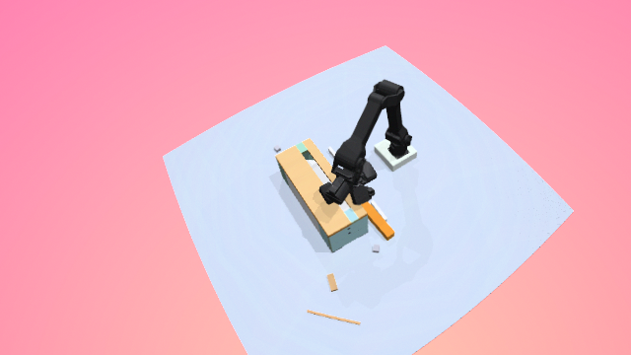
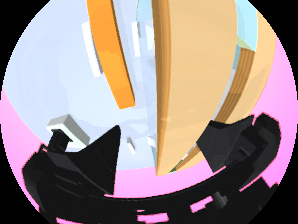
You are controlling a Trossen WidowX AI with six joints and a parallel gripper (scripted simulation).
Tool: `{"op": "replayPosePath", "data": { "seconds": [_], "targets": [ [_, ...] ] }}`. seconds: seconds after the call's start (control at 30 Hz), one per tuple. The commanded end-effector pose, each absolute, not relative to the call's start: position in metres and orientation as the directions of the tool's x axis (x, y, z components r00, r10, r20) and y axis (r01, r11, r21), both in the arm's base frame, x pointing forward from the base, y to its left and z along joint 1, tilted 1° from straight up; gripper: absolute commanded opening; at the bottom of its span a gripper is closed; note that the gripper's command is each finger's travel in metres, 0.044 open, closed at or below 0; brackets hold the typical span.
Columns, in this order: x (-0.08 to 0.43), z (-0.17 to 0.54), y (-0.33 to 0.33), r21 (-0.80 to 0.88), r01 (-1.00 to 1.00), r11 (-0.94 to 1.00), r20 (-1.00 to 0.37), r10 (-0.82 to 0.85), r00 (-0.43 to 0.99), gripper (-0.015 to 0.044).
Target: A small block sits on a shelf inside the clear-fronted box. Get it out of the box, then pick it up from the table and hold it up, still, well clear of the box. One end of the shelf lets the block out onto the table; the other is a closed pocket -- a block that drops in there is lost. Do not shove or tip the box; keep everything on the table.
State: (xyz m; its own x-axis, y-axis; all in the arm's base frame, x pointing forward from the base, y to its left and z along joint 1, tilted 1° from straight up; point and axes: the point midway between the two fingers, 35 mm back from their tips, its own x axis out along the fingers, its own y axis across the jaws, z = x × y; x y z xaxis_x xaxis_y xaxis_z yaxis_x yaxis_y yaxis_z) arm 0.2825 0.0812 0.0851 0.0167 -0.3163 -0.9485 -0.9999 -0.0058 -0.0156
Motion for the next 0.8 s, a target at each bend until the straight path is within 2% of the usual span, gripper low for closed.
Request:
{"op": "replayPosePath", "data": {
  "seconds": [0.0, 0.77],
  "targets": [
    [0.281, 0.077, 0.080, -0.008, -1.000, -0.002, -0.946, -0.324, 0.008, 0.0400],
    [0.282, 0.083, 0.040, -0.013, -1.000, -0.006, -0.947, -0.322, 0.014, 0.0400]
  ]
}}
